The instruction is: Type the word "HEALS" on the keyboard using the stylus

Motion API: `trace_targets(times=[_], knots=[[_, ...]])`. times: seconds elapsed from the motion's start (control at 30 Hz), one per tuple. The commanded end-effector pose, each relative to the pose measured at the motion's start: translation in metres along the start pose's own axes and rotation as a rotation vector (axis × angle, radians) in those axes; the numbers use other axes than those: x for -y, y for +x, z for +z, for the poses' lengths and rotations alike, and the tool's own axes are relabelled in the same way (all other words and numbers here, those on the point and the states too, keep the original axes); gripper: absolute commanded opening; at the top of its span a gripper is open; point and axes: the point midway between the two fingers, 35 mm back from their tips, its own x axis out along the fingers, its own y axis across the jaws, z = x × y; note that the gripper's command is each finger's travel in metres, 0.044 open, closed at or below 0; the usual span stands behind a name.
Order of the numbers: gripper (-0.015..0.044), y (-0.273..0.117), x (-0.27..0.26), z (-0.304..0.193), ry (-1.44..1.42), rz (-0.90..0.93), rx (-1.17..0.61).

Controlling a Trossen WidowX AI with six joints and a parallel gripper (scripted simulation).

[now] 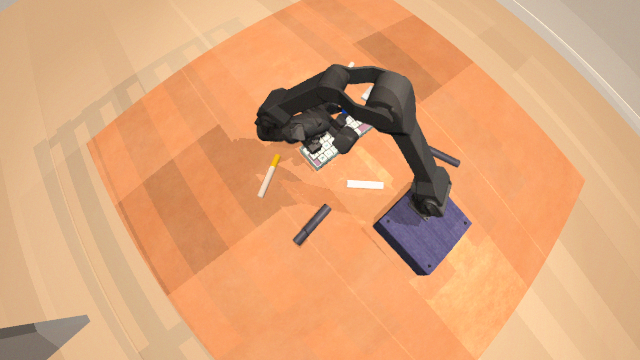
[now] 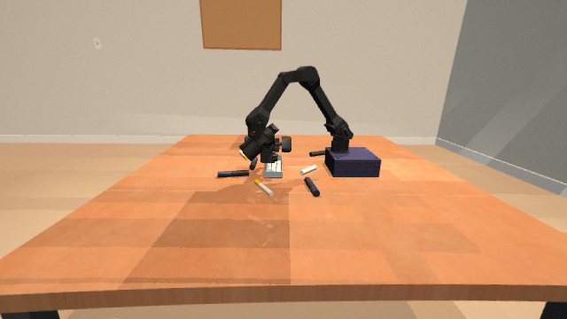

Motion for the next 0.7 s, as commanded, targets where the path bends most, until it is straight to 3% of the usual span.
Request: trace_targets(times=[0.0, 0.67], knots=[[0.0081, 0.0012, 0.0003, 0.0015, 0.003, -0.003, -0.002], [0.0081, 0.0045, 0.0003, 0.0072, 0.002, -0.003, -0.002]])
